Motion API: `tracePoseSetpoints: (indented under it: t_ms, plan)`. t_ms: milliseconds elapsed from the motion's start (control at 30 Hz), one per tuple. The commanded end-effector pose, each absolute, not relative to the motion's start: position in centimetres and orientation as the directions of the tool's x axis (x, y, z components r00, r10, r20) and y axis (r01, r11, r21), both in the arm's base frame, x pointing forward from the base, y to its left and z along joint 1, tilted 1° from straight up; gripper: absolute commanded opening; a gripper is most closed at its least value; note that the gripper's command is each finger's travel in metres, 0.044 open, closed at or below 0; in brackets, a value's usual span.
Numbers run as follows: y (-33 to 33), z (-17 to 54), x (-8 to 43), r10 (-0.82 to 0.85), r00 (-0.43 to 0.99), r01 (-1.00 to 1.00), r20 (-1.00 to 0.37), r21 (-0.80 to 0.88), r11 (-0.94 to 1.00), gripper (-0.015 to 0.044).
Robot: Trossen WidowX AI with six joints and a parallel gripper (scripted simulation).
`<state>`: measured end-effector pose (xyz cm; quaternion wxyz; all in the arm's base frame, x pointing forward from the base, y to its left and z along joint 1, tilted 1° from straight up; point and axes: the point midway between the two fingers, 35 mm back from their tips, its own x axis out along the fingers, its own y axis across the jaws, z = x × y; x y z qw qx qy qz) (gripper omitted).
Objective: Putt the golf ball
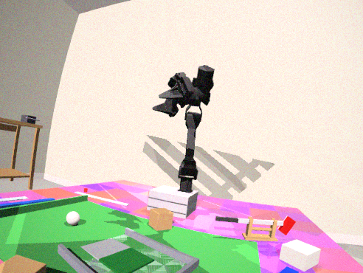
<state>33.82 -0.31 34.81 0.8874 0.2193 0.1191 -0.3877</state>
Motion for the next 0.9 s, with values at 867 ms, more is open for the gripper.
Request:
tracePoseSetpoints:
  t_ms: [867]
  plan:
    - [19.7, 7.3, 27.6, 0.154, 0.165, -0.98, -0.974, -0.145, 0.134, 0.044]
